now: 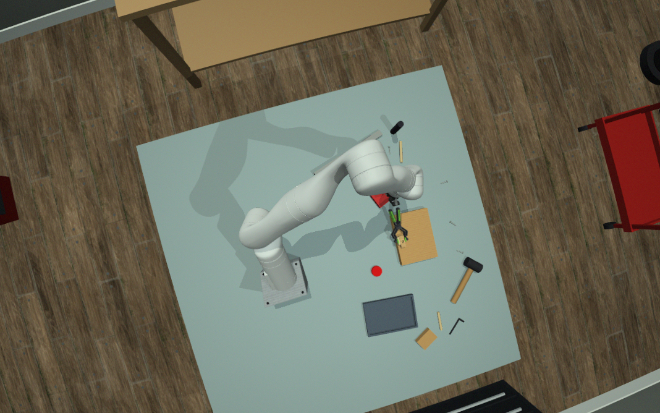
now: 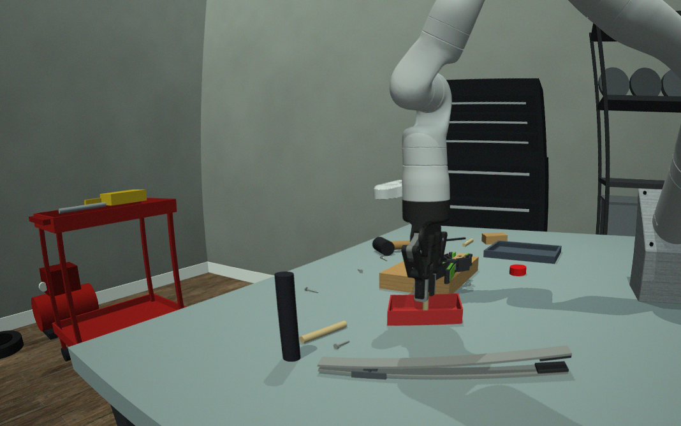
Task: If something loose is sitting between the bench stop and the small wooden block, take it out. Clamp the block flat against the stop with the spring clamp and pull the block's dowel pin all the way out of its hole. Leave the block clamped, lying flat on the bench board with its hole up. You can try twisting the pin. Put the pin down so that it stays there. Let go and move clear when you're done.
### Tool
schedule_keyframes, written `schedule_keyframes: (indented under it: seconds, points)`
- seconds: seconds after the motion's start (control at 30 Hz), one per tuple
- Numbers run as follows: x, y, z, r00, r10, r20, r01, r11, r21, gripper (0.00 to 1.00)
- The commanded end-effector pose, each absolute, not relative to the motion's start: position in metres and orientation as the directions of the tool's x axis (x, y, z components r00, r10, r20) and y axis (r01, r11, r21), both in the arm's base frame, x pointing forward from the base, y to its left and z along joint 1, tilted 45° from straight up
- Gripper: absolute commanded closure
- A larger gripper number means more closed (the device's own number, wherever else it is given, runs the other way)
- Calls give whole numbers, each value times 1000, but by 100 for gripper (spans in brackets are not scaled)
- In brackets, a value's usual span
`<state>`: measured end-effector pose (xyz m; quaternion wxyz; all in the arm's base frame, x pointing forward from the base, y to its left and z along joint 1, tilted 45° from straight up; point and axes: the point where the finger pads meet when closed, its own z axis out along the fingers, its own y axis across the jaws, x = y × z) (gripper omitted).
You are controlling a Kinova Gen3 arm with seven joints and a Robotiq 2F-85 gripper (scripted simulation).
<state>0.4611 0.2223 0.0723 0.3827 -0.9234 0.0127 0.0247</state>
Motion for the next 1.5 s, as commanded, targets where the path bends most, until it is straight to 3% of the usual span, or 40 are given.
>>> schedule_keyframes:
  seconds: [0.0,1.47]
  points:
    - [462,223,71,998,-16,-59,-53,-706,-706,66]
    - [466,154,138,998,-18,-59,-54,-707,-706,66]
